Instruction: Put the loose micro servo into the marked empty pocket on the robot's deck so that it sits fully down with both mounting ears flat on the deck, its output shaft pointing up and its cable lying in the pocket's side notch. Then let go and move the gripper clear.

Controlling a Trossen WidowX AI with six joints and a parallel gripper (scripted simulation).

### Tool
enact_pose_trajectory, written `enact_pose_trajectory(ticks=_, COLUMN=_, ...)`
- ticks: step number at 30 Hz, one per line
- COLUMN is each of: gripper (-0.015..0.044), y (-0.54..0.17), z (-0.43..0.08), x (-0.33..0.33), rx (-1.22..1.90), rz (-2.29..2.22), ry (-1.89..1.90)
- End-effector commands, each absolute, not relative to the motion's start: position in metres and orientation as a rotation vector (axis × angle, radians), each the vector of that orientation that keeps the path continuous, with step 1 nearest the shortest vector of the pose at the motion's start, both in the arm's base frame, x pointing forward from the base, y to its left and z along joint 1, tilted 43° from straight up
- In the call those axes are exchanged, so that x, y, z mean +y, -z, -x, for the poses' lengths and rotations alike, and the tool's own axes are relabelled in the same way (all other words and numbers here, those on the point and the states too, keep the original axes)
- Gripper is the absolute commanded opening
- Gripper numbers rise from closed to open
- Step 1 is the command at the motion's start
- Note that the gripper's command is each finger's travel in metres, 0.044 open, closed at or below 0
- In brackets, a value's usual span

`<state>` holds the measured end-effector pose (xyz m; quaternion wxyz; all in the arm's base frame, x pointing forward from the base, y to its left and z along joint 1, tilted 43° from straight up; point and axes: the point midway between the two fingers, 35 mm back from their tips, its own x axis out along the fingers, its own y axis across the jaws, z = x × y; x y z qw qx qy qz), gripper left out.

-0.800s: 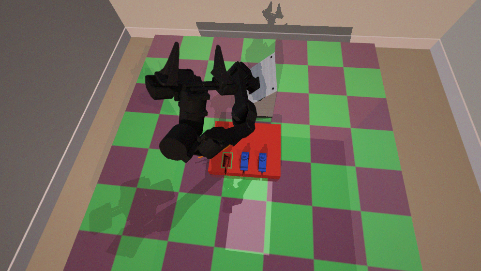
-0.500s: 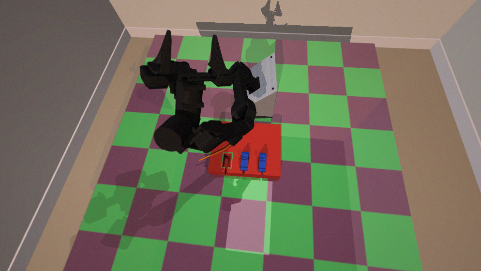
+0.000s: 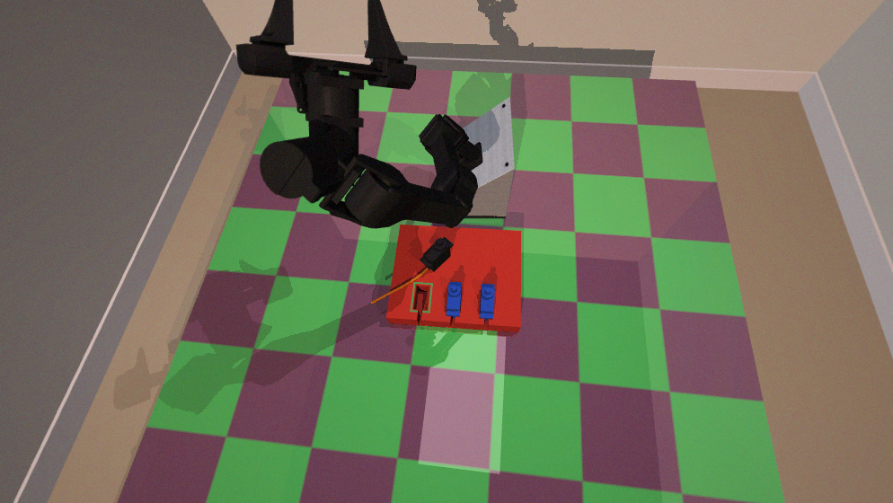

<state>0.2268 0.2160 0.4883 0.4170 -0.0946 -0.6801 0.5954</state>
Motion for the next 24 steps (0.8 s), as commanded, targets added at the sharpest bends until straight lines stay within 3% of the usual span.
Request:
enact_pose_trajectory(ticks=1, gripper=0.044, y=-0.499, z=-0.196, x=0.214, rx=-1.751, rz=0.197, ry=-1.55)
enact_pose_trajectory(ticks=24, gripper=0.044, y=-0.533, z=-0.055, x=0.177, rx=-2.035, rz=-0.041, ry=-1.767)
